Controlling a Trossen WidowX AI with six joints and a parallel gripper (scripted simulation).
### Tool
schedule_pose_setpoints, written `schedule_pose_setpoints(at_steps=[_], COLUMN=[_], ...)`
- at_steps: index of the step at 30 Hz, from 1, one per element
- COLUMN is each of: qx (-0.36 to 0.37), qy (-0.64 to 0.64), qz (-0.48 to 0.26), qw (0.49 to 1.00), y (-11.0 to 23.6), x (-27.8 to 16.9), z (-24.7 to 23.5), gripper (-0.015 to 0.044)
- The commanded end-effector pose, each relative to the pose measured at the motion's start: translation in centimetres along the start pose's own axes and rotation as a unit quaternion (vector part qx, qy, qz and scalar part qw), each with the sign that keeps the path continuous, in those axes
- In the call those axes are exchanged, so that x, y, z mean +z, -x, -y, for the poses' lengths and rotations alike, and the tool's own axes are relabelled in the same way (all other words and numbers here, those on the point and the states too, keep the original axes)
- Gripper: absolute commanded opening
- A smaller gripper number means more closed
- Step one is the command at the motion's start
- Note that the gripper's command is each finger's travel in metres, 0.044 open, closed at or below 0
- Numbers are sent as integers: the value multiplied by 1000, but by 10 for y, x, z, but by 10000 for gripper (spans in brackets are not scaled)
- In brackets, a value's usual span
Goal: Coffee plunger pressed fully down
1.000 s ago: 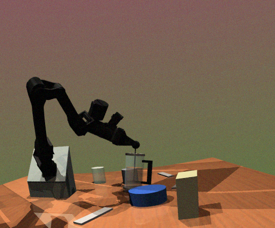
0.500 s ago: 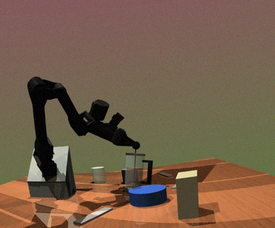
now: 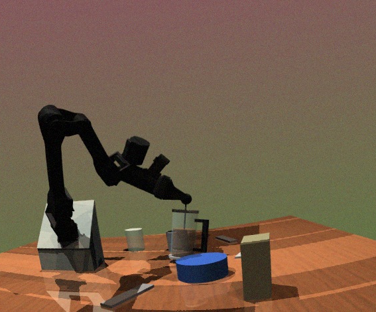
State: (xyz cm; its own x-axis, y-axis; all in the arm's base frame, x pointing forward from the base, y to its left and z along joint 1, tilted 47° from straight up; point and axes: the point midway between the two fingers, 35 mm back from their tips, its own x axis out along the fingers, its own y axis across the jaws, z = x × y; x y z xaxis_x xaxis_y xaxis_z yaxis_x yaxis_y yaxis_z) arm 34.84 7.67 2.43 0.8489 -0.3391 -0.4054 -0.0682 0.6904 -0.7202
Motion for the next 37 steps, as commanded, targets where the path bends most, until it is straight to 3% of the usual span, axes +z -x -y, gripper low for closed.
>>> schedule_pose_setpoints(at_steps=[1, 12, 18, 26, 37], qx=[0, 0, 2, -2, -2], qy=[0, 0, 0, 1, 1], qz=[-1, -1, -3, -9, -8], qw=[1000, 1000, 1000, 1000, 1000], y=[0, 0, 7, 67, 69], x=[0, 0, 7, 50, 50], z=[0, 0, -1, 9, 10], gripper=[151, 440, 440, 440, 440])
